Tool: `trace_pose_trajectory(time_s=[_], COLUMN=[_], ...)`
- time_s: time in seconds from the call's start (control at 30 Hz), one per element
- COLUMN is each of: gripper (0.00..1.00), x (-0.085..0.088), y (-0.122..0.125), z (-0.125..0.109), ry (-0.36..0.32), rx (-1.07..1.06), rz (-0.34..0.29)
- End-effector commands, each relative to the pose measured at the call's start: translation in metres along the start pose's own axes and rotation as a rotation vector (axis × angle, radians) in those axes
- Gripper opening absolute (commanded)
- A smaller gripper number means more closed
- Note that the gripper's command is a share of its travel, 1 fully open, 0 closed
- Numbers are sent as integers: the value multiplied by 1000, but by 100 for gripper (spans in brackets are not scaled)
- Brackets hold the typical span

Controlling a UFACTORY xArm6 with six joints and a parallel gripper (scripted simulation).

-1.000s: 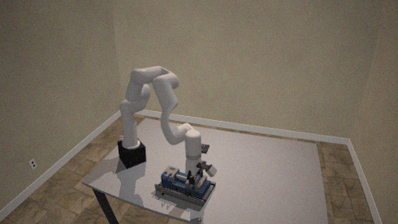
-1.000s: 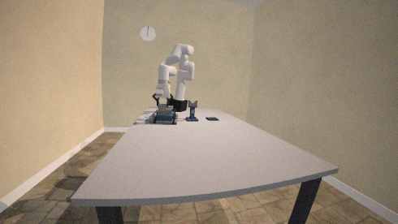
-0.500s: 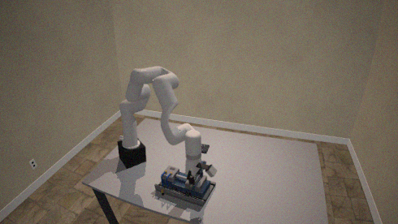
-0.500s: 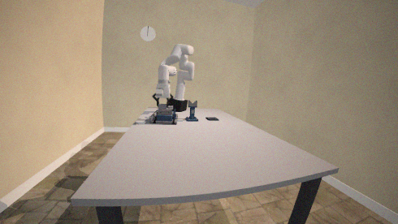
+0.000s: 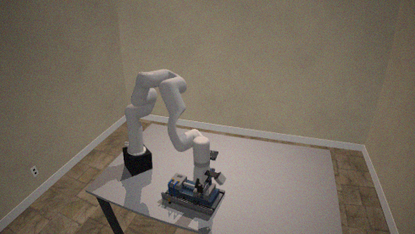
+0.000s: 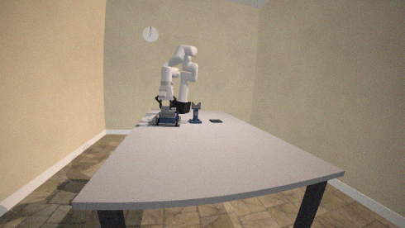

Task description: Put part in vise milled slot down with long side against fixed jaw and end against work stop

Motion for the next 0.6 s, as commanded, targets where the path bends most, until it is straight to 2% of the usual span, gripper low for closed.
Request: trace_pose_trajectory(time_s=[0.0,0.57], gripper=[0,0], x=[1,-4], y=[1,1], z=[2,2], ry=[4,4], rx=[0,0], rz=[-2,-2])
Point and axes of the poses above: the point where the finger pads meet when closed, its own x axis back along the fingers, its own y axis across the jaws, z = x × y, the point moved 3 cm from there along x, back along the fingers, and after that the axes turned 10 degrees about x, right-handed, at the moved point
